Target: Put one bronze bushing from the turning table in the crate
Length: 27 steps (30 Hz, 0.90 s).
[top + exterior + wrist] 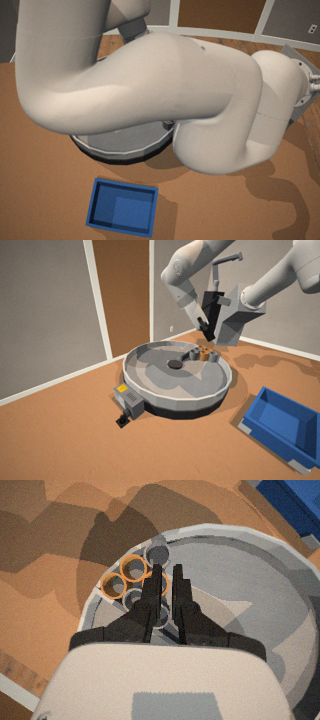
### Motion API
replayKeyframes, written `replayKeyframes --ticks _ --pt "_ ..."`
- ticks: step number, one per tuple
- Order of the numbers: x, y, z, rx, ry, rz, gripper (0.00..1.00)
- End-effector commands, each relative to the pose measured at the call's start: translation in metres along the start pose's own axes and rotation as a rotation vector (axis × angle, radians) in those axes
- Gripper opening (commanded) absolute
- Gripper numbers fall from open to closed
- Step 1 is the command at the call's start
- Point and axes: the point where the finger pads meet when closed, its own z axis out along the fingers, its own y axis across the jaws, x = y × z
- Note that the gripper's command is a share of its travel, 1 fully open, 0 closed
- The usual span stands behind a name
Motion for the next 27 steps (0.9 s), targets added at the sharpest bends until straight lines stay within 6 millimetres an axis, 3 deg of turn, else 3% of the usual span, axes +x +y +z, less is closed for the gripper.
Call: replayKeyframes --ticks 1,12,27 --pt "-0.0004 -0.0002 -0.0016 0.000 -0.005 -0.007 0.10" --pt "-0.0011 0.0001 -0.0013 0.000 -0.013 -0.067 0.10" --pt "-0.0031 0.0005 0.0001 0.002 -0.040 -0.277 0.10"
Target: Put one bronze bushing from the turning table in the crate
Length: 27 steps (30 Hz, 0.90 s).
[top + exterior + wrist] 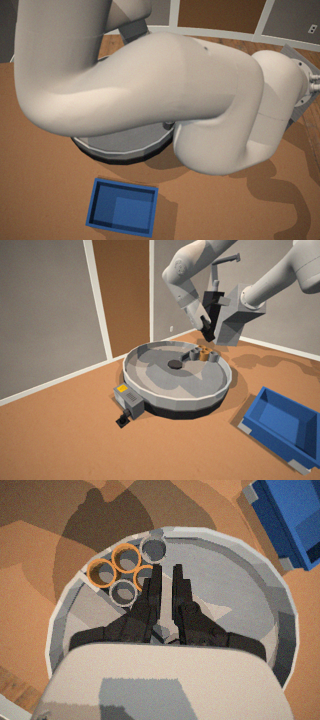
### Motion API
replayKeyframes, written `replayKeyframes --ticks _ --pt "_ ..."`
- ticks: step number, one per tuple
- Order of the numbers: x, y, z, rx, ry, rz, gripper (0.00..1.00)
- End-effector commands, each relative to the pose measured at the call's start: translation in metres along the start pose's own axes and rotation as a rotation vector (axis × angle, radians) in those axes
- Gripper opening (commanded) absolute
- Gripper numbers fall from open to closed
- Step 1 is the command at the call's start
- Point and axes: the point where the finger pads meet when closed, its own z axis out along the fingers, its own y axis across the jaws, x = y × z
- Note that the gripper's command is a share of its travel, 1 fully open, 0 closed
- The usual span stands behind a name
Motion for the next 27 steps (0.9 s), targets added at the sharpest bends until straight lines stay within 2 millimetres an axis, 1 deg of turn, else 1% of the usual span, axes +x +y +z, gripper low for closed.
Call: replayKeyframes --ticks 1,11,13,27 --pt "-0.0010 -0.0004 -0.0010 0.000 -0.015 -0.079 0.10" --pt "-0.0033 -0.0010 0.0011 0.001 -0.050 -0.349 0.10" --pt "-0.0033 -0.0010 0.0011 0.001 -0.050 -0.349 0.10" --pt "-0.0073 -0.0020 0.0048 0.001 -0.112 -0.826 0.10"
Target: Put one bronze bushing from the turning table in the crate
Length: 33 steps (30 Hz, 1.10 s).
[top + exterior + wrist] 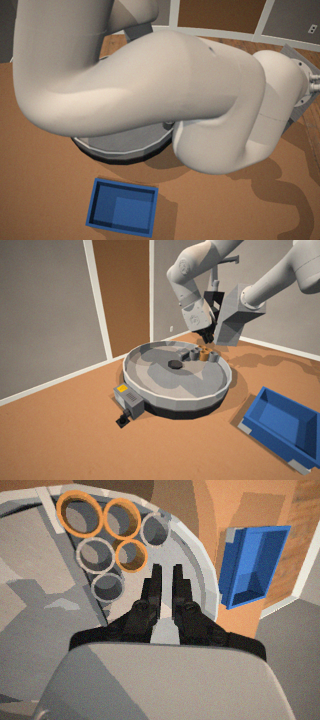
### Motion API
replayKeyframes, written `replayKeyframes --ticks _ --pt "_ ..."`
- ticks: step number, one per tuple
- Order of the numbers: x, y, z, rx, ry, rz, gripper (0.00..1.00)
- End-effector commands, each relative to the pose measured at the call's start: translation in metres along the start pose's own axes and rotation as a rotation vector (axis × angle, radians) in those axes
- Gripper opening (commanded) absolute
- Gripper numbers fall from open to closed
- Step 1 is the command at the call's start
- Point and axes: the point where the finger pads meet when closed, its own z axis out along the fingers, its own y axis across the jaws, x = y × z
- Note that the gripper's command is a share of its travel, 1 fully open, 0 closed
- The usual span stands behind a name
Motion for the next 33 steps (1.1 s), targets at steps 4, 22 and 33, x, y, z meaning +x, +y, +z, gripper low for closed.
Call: replayKeyframes --ticks 4,22,33 --pt "-0.0010 -0.0019 0.0001 0.000 -0.034 -0.203 0.10" --pt "-0.0036 -0.0058 0.0050 0.001 -0.109 -0.777 0.10" --pt "-0.0053 -0.0085 0.0083 0.003 -0.160 -1.168 0.10"
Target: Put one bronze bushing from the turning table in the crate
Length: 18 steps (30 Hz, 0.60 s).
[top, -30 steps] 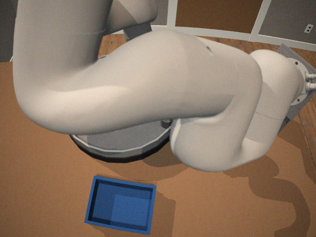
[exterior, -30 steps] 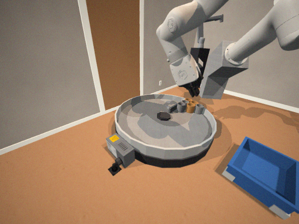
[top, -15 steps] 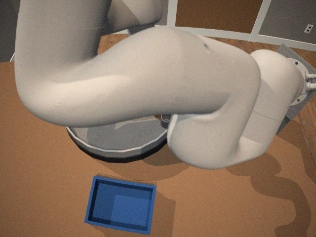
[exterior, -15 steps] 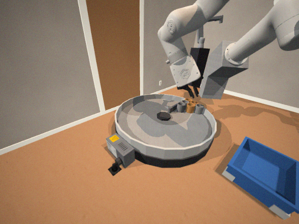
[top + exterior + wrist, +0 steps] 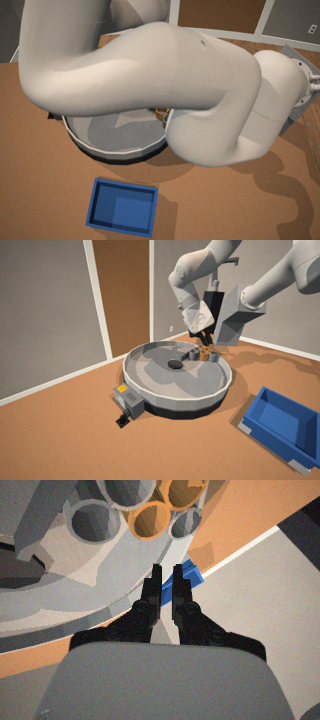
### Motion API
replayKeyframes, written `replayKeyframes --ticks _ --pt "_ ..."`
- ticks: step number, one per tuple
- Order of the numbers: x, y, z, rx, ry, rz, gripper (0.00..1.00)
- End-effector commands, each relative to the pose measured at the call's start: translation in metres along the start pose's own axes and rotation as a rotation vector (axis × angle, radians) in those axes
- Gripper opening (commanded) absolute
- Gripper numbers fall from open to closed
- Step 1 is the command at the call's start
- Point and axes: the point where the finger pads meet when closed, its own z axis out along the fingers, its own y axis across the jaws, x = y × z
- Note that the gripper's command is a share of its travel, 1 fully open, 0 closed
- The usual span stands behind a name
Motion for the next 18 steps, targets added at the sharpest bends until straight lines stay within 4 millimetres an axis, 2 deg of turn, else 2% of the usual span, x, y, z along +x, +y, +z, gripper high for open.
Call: replayKeyframes --ticks 1,4,18 --pt "0.0011 -0.0015 -0.0003 0.005 -0.025 -0.164 0.10" --pt "0.0012 -0.0018 0.0000 0.005 -0.029 -0.197 0.10" --pt "0.0031 -0.0044 0.0033 0.005 -0.079 -0.586 0.10"
